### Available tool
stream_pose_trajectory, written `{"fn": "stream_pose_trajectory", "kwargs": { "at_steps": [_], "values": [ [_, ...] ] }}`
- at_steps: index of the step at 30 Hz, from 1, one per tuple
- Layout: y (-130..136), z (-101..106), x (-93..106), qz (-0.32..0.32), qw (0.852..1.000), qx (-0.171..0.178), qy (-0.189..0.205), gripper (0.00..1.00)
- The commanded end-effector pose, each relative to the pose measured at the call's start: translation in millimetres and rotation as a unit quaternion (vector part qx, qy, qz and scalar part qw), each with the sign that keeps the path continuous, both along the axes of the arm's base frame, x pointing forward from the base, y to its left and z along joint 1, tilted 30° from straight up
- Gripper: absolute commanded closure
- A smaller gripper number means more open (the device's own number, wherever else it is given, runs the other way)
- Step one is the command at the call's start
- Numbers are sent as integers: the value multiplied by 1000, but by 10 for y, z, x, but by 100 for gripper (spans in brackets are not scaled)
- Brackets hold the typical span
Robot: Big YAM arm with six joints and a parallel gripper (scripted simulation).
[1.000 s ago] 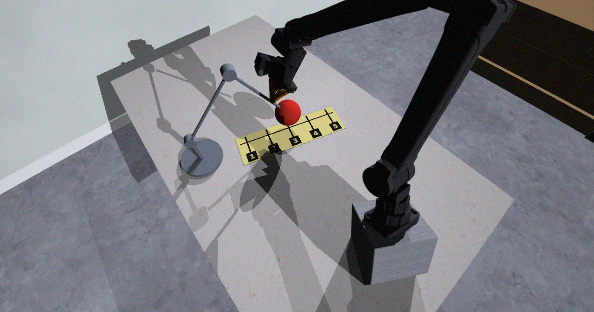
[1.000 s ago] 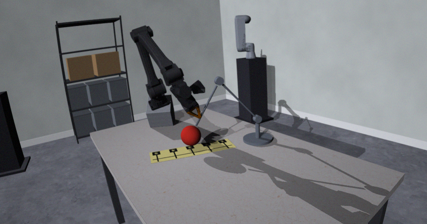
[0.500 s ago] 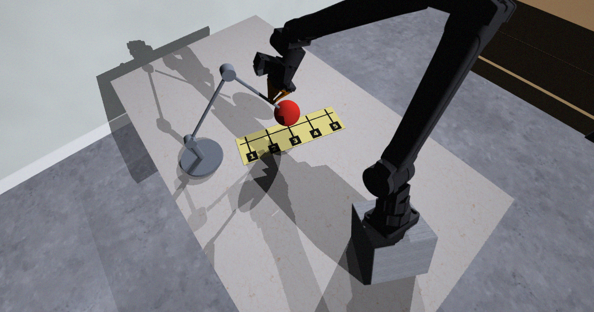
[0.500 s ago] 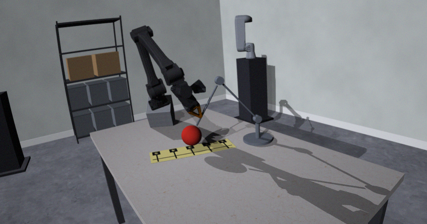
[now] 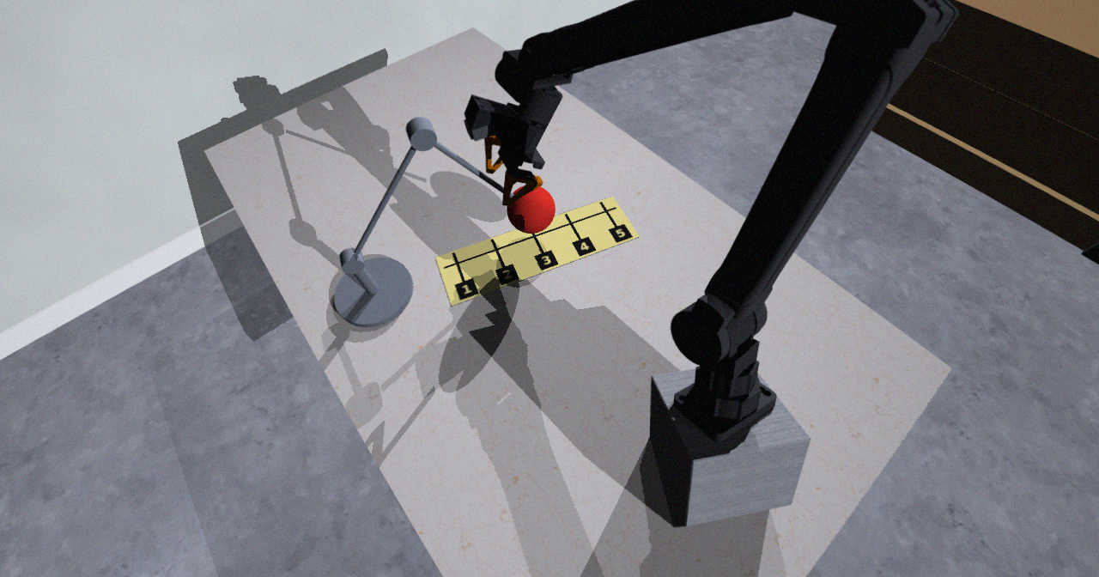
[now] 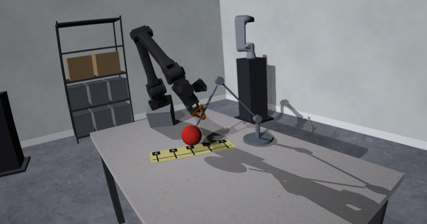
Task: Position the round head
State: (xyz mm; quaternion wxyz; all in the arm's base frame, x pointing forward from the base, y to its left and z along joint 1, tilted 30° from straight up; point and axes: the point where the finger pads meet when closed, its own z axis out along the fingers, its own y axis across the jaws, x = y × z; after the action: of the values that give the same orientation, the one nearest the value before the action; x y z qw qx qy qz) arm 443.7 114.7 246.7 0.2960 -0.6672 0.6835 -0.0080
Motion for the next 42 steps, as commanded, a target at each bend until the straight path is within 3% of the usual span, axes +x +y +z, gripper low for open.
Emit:
{"fn": "stream_pose_trajectory", "kwargs": {
  "at_steps": [1,42],
  "values": [
    [-76,23,30,-2,1000,-4,-6,0],
    [-41,36,11,-4,1000,0,-4,0]
  ]
}}
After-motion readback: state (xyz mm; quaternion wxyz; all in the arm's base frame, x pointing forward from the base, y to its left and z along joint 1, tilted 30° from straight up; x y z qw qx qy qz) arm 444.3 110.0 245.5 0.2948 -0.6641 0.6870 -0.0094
